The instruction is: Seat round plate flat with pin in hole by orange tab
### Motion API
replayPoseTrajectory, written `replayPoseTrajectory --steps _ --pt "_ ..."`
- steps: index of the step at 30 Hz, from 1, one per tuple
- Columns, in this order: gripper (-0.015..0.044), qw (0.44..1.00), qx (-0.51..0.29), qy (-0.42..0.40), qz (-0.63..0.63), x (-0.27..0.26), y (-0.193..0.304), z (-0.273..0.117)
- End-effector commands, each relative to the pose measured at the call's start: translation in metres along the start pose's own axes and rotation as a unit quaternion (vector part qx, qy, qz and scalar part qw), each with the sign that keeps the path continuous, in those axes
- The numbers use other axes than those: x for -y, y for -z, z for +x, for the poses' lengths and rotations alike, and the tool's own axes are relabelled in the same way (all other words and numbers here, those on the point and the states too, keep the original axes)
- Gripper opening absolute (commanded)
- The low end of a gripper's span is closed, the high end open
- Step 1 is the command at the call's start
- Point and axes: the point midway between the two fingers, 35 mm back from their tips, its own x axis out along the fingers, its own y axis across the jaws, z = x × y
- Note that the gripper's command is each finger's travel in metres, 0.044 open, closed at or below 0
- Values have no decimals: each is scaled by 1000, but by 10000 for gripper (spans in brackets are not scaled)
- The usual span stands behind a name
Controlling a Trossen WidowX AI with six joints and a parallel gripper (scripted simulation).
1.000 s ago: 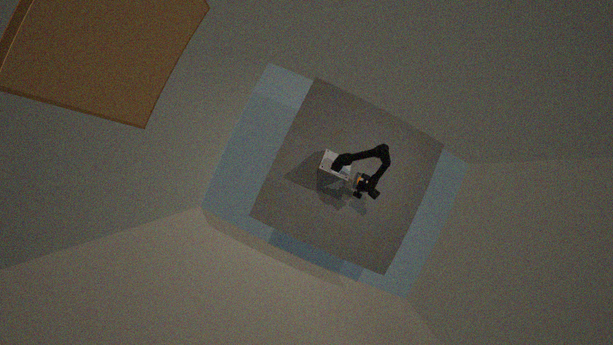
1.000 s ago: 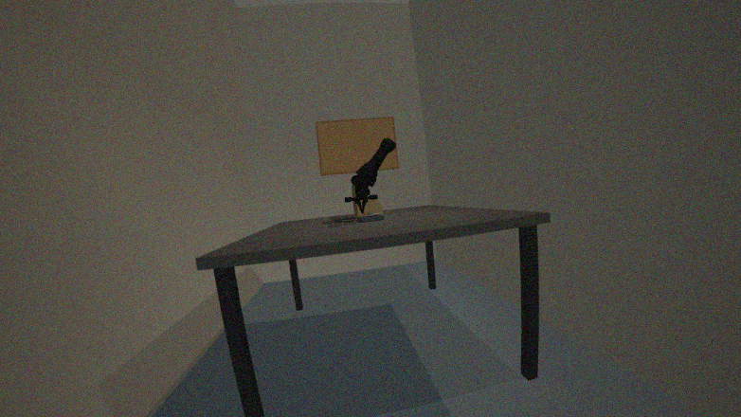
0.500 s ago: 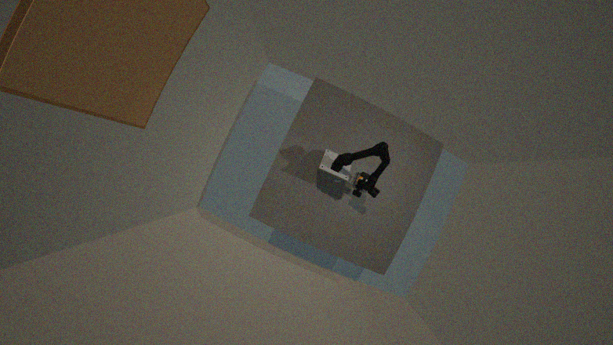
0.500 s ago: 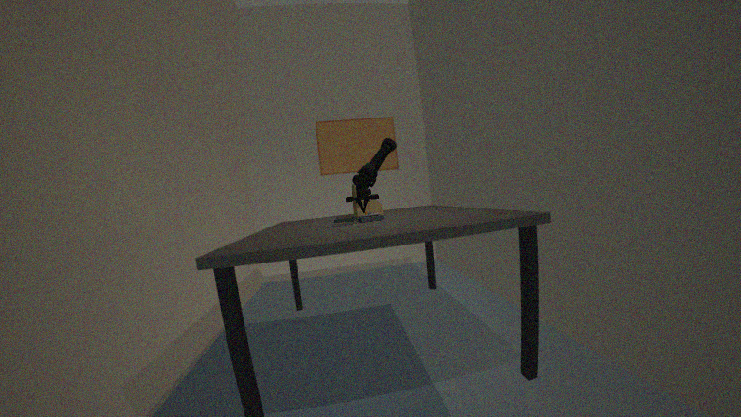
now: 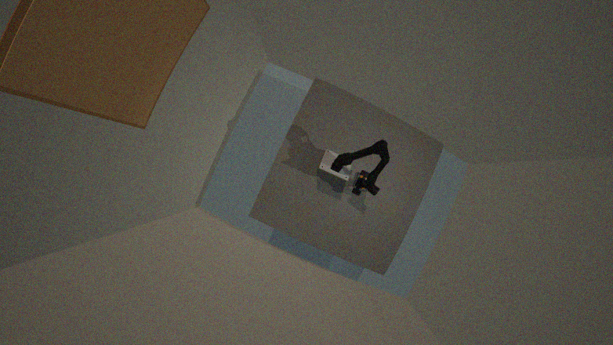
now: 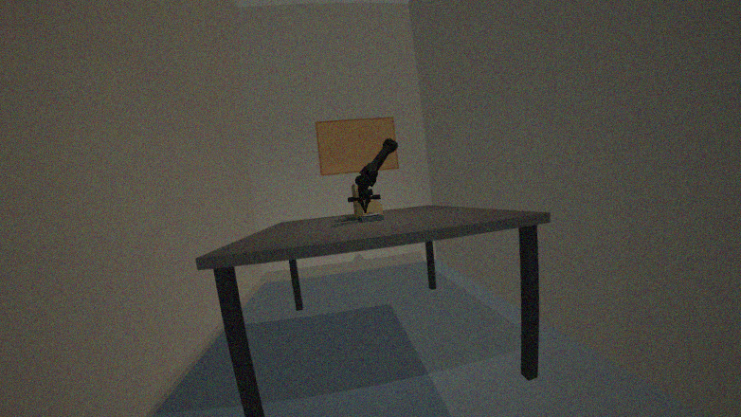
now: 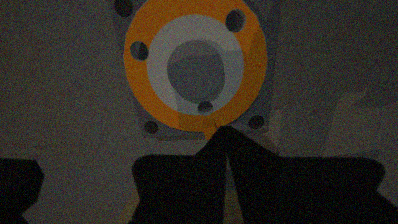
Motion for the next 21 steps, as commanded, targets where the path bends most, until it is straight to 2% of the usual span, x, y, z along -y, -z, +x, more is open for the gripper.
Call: replayPoseTrajectory --steps 1,21 --pt "0 1000 -1 -5 -2 -7 2 1" --pt "0 1000 -1 -5 -1 -25 4 -1"
